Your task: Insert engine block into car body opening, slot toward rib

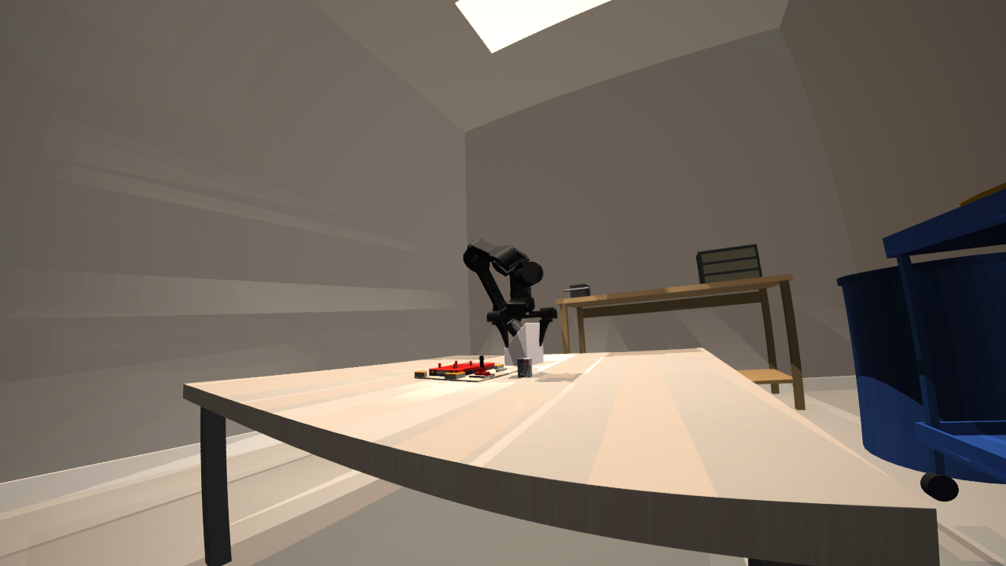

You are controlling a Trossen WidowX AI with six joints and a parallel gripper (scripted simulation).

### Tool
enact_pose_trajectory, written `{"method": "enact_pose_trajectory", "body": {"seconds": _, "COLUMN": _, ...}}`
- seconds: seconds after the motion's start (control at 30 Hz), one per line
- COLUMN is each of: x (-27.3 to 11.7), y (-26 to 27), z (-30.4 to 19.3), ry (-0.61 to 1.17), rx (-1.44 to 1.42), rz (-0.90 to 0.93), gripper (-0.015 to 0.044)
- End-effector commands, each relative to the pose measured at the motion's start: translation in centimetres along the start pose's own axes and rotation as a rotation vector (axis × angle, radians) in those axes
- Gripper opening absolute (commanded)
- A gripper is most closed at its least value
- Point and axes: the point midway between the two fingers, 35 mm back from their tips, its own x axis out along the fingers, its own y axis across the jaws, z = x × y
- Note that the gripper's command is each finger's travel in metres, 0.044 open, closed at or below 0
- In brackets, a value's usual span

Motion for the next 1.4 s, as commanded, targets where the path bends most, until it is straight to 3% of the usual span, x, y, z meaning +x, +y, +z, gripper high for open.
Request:
{"method": "enact_pose_trajectory", "body": {"seconds": 0.0, "x": -0.1, "y": 0.0, "z": 0.2, "ry": 0.001, "rx": 0.015, "rz": 0.004, "gripper": 0.044}}
{"method": "enact_pose_trajectory", "body": {"seconds": 1.37, "x": 6.7, "y": 0.0, "z": 0.1, "ry": 0.001, "rx": 0.016, "rz": 0.001, "gripper": 0.044}}
